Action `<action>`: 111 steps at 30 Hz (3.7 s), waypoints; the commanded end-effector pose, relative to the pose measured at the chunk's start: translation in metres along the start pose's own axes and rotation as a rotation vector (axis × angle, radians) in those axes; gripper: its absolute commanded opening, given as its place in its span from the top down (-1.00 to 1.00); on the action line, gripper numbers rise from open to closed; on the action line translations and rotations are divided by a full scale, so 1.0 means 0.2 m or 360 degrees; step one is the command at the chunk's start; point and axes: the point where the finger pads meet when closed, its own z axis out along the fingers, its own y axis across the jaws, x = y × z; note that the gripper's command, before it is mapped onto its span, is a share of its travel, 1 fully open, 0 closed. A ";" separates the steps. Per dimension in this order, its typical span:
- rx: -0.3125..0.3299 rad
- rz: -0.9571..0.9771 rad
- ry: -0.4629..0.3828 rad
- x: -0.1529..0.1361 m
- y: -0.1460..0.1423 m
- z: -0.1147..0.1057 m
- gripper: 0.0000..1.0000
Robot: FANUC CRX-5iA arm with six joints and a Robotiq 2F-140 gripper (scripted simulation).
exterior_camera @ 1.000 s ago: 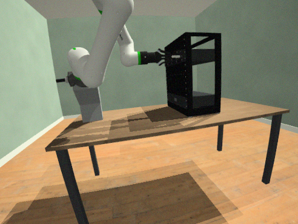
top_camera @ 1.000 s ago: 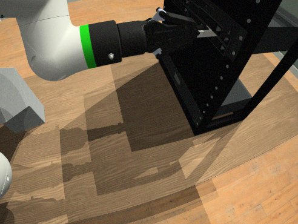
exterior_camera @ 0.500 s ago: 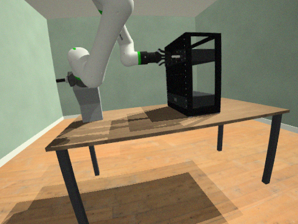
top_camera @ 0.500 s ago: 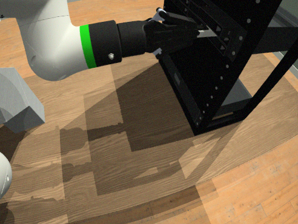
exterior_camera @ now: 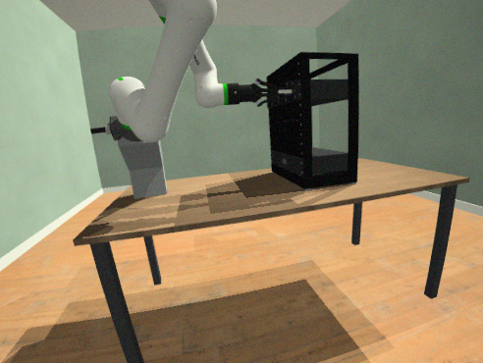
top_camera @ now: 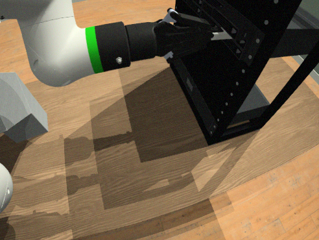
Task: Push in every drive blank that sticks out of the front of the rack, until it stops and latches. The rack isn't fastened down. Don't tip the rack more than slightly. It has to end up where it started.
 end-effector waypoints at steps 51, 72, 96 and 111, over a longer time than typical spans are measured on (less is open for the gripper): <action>0.0002 0.0001 0.0000 0.00 0.00 0.00 0.80; 0.0002 0.0001 0.0000 0.00 -0.01 0.00 0.80; 0.0002 0.0001 0.0000 0.00 -0.01 0.00 0.80; 0.0002 0.0001 0.0000 0.00 0.00 -0.16 0.80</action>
